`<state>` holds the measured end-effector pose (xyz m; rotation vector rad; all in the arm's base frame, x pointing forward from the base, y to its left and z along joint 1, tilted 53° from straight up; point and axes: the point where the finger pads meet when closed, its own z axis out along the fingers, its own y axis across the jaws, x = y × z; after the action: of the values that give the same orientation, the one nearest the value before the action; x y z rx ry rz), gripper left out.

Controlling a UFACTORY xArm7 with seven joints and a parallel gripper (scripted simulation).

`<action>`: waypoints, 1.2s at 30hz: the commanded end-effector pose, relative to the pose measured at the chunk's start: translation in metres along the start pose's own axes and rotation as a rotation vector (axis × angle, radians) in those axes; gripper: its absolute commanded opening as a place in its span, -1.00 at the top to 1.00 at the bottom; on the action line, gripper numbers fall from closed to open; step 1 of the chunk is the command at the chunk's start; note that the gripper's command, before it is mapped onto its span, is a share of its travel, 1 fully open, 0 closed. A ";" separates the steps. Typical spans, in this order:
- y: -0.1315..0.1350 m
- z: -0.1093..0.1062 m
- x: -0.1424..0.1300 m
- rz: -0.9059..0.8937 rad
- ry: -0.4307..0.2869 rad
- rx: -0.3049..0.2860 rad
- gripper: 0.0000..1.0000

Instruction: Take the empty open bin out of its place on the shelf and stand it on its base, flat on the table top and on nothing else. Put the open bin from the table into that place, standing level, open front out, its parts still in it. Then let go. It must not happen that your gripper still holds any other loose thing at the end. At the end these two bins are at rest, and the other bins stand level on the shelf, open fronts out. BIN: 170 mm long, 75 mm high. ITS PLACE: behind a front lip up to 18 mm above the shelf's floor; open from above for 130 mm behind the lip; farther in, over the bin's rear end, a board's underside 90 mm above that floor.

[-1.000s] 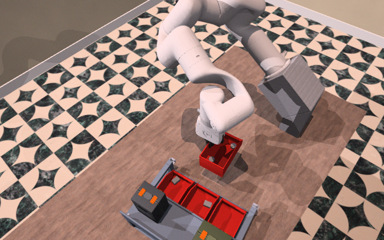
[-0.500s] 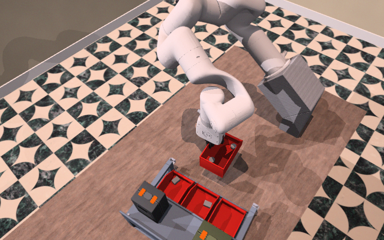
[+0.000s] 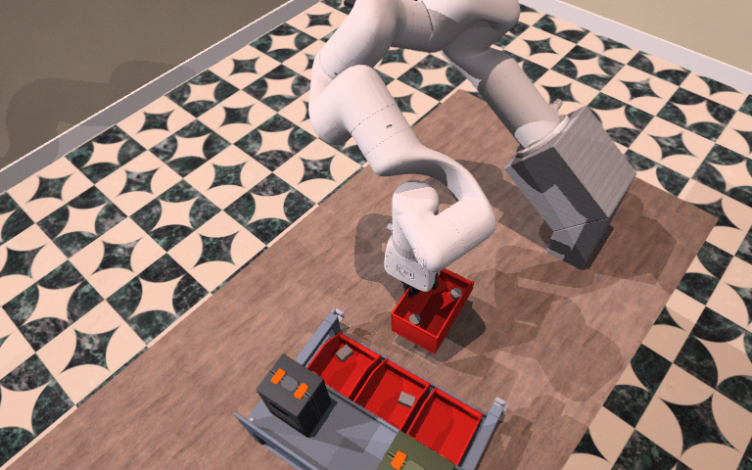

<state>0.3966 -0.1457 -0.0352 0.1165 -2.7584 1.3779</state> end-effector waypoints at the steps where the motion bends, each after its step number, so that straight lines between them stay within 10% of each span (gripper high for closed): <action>1: 0.001 0.011 -0.001 0.000 -0.003 -0.001 1.00; 36: 0.001 0.045 -0.001 0.000 -0.003 -0.001 1.00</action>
<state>0.3955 -0.1830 -0.0635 0.1161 -2.7574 1.3785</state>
